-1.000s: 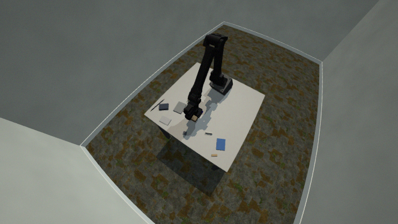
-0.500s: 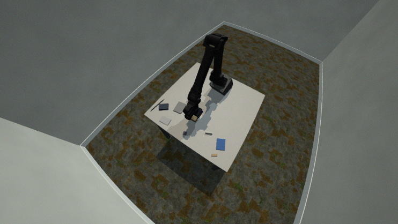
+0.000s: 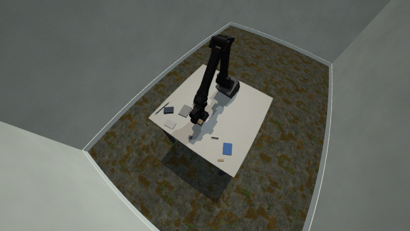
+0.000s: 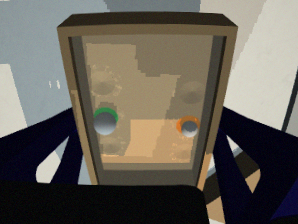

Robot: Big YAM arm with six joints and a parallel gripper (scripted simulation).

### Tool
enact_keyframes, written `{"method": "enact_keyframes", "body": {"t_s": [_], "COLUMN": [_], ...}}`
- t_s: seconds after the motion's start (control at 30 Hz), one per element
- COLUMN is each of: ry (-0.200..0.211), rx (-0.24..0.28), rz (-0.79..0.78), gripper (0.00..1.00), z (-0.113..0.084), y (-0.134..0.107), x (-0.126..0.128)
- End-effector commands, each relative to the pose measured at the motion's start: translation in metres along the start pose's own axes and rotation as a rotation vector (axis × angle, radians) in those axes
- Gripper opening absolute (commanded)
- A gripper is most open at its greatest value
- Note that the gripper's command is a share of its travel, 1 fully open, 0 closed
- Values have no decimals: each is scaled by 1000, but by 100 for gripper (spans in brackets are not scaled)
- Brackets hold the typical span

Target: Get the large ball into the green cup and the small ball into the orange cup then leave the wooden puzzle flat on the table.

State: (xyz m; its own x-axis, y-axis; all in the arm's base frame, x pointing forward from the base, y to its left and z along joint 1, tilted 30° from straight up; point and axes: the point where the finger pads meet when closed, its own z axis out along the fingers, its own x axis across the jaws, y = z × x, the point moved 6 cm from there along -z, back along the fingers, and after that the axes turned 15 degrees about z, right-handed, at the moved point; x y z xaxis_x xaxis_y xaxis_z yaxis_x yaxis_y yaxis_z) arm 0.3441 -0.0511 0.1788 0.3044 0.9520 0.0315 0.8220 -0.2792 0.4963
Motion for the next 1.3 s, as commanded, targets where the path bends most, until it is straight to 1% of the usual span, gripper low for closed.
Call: {"method": "enact_keyframes", "body": {"t_s": [0.0,0.03,0.07,0.1,0.13,0.17,0.2,0.23,0.27,0.33,0.4,0.43,1.27], "ry": [-7,-2,14,24,31,37,39,28,34,38,38,33,31], "rx": [-61,-65,-59,-71,-26,-7,-11,-62,-45,-57,-57,-58,-50], "rz": [9,9,21,7,3,3,3,5,-13,-13,-13,-4,-5], "gripper": [70,70,70,70,70,70,70,70,70,70,70,70,70], "z": [-10,-10,-9,-20,-10,-8,-9,-14,-10,-13,-13,-13,-10], "y": [5,5,6,23,20,21,21,18,7,12,12,13,8], "x": [8,8,2,1,0,-1,-1,-2,5,6,6,3,3]}}
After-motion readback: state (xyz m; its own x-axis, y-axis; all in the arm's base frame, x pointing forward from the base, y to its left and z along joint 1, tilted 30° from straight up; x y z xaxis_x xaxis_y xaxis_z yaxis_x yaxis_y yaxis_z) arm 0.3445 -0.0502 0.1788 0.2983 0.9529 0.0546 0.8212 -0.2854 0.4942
